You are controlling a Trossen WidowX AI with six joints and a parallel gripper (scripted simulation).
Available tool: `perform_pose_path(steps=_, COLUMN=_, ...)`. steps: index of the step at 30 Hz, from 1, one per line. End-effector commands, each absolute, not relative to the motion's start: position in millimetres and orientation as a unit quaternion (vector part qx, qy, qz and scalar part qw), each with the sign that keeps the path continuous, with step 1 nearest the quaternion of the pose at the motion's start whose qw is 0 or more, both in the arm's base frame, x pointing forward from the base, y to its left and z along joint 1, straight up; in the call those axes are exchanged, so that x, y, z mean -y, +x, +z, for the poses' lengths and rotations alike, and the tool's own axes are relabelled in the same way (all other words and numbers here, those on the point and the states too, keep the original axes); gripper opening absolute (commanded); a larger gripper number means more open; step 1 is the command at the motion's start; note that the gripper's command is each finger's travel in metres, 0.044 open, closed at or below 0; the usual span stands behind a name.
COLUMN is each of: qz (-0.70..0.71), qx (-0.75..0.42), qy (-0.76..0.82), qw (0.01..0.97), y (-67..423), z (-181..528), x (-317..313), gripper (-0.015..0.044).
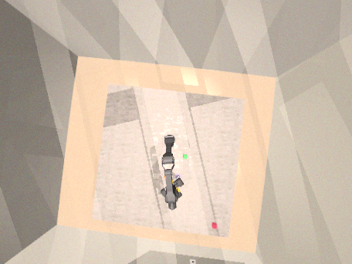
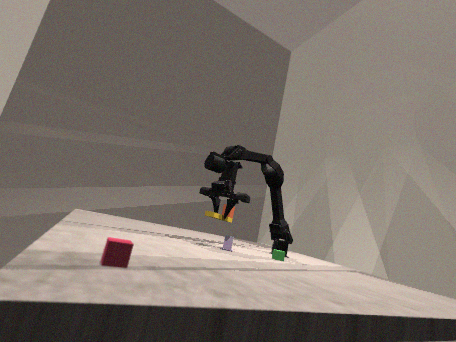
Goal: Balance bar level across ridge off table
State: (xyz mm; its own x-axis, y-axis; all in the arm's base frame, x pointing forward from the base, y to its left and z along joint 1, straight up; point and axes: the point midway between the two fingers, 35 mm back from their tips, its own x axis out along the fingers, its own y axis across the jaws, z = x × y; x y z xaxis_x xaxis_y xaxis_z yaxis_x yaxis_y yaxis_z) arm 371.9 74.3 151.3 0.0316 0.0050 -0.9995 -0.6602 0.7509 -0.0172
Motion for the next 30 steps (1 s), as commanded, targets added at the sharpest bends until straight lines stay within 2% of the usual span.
perform_pose_path(steps=1, qz=0.279, qx=-0.636, qy=-0.283, qw=0.661, y=369, z=153, x=-93, gripper=0.0)
perform_pose_path(steps=13, qz=0.334, qx=-0.61, qy=-0.337, qw=0.635, y=356, z=154, x=-133, gripper=0.0)
perform_pose_path(steps=30, qz=0.336, qx=-0.609, qy=-0.339, qw=0.634, y=356, z=134, x=-137, gripper=0.0)
